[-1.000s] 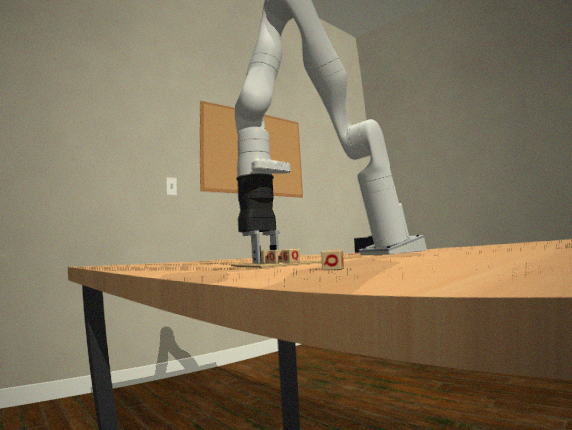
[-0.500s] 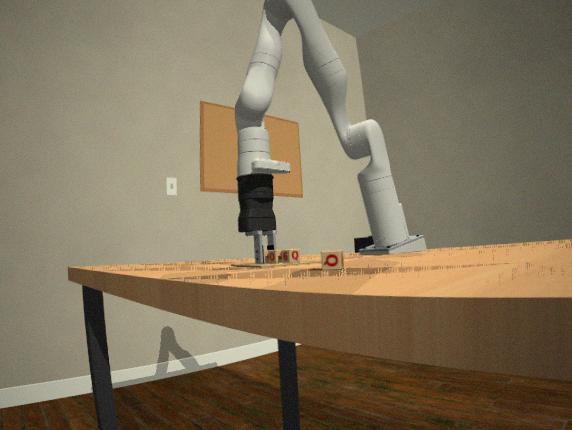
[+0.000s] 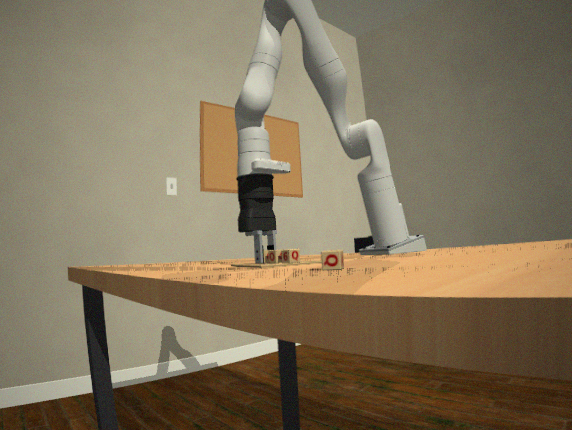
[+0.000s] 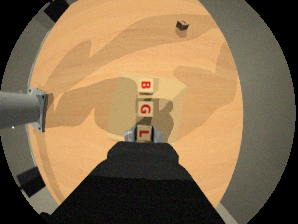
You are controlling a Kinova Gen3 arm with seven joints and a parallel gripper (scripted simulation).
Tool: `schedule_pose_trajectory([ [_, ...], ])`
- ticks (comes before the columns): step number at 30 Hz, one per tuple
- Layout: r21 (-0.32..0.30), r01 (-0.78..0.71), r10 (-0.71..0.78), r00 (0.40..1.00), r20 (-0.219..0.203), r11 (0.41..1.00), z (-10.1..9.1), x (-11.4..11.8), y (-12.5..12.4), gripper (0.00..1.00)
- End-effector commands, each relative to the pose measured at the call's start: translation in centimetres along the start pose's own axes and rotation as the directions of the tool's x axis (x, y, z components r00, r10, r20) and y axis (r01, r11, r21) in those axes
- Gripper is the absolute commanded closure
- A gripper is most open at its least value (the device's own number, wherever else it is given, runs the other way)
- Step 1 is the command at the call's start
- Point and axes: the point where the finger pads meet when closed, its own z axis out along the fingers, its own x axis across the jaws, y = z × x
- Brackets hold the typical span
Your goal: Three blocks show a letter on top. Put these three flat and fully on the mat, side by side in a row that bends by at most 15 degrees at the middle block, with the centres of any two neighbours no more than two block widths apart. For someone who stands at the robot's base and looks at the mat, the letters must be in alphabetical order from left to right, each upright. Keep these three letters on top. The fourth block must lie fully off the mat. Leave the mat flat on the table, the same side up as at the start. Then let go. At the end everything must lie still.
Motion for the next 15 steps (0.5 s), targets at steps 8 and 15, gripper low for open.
schedule_pose_trajectory([
  [8, 0.0, 0.0, 0.0, 1.0, -0.001, 1.0, -0.13, 0.05, 0.0, 0.51],
  [15, 0.0, 0.0, 0.0, 1.0, -0.001, 1.0, -0.9, 0.04, 0.0, 0.51],
])
